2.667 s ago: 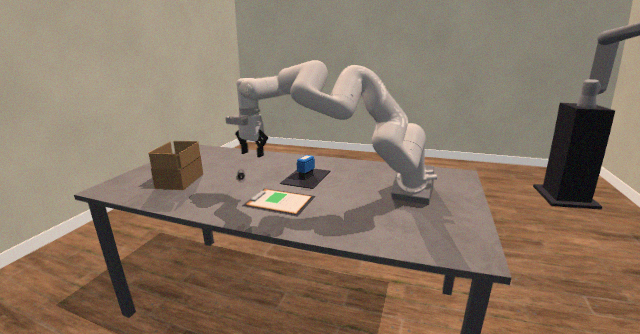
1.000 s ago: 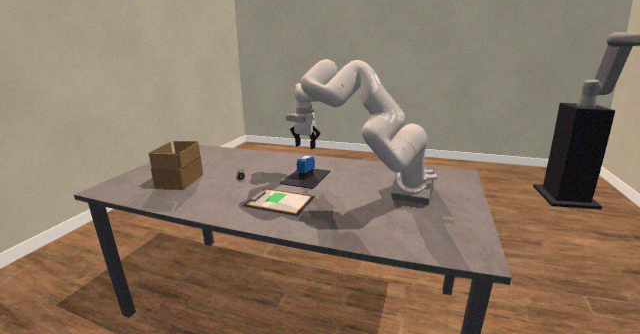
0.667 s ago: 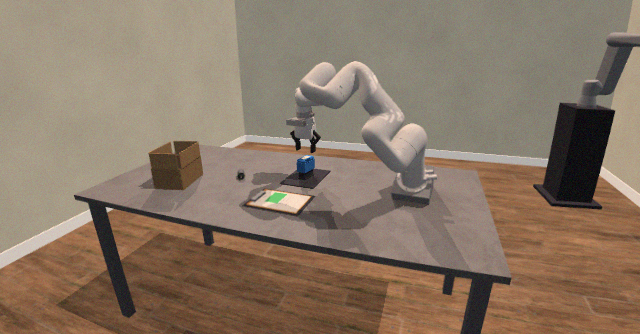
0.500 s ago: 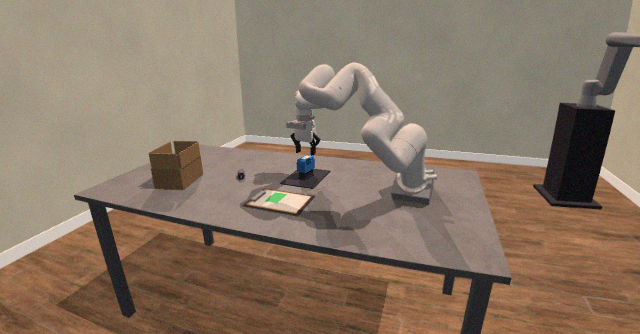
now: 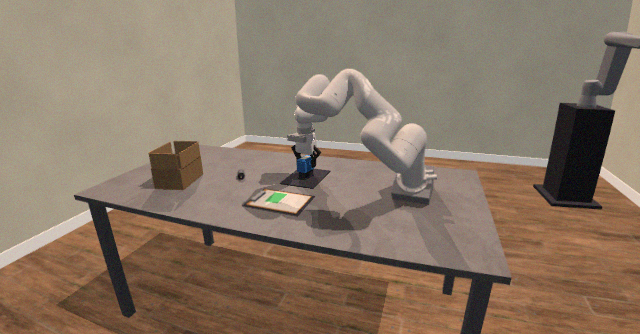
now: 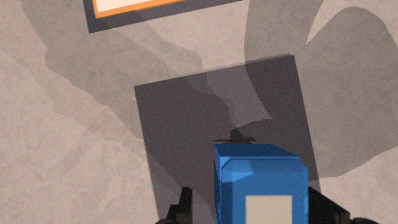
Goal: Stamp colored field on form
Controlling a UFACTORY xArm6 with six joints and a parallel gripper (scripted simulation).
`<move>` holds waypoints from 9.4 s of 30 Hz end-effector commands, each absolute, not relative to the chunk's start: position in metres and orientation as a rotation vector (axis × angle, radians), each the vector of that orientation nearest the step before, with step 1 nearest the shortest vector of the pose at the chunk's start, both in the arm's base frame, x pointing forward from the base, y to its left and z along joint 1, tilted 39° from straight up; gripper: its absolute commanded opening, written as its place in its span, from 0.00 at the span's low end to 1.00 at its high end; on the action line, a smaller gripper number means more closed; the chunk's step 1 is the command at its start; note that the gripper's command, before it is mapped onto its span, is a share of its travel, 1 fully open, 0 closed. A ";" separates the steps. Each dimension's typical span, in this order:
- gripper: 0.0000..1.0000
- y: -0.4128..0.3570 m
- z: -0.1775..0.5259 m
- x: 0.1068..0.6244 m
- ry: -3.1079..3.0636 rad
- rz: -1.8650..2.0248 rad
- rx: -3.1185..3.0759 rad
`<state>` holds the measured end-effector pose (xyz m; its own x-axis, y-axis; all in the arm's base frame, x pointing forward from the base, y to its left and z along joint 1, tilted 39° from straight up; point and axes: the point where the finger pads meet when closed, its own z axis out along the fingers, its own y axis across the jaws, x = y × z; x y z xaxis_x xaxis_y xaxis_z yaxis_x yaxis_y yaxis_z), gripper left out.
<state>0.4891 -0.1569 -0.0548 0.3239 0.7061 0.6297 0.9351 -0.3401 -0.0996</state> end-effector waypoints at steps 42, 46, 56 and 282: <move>0.30 -0.154 -0.059 0.492 -1.449 -0.687 -2.150; 0.30 -0.154 -0.059 0.492 -1.449 -0.687 -2.150; 0.30 -0.154 -0.059 0.492 -1.449 -0.687 -2.150; 0.30 -0.048 0.090 0.541 -1.596 -0.718 -2.086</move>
